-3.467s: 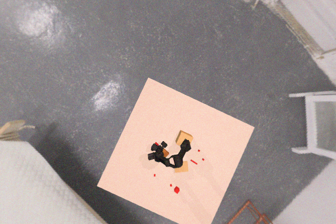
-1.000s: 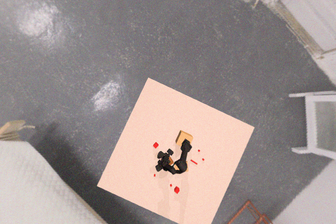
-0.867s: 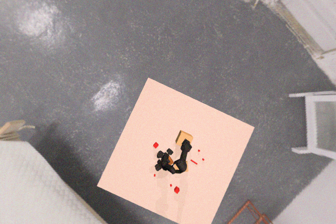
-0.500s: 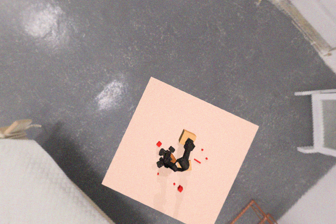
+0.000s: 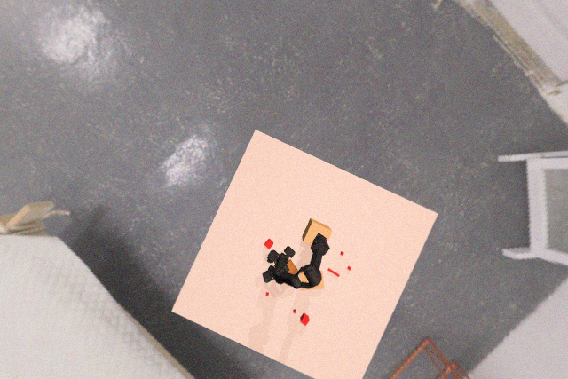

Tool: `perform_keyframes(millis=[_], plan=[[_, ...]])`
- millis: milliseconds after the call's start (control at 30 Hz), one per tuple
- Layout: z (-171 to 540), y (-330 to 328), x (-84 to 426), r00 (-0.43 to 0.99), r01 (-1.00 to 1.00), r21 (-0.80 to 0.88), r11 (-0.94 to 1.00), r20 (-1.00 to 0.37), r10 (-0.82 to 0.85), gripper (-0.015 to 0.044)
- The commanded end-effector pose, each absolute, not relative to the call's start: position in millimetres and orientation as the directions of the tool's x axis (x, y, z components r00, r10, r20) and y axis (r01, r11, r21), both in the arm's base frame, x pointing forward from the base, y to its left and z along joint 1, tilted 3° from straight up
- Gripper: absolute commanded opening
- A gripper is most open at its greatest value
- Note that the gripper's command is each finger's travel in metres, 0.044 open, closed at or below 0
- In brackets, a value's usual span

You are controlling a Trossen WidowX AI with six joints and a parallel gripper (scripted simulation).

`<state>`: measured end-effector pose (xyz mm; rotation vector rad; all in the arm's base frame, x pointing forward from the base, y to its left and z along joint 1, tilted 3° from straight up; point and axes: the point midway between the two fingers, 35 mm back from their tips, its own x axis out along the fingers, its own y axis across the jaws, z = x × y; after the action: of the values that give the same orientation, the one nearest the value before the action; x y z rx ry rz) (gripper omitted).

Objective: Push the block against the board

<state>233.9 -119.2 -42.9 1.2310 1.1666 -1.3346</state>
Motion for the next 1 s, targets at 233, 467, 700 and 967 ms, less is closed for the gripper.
perform_keyframes(millis=[233, 467, 700, 967], plan=[[-6.3, -120.2, 240.8, -0.018, 0.995, -0.012, -0.097, -0.999, -0.052, 0.0000], [-6.4, -117.3, 240.5, -0.017, 0.992, -0.024, 0.122, -0.999, -0.051, 0.0000], [-6.5, -114.2, 240.1, -0.017, 0.934, -0.035, 0.357, -0.999, -0.051, 0.0000], [-6.7, -110.6, 239.7, -0.017, 0.800, -0.044, 0.598, -0.999, -0.051, 0.0000]])
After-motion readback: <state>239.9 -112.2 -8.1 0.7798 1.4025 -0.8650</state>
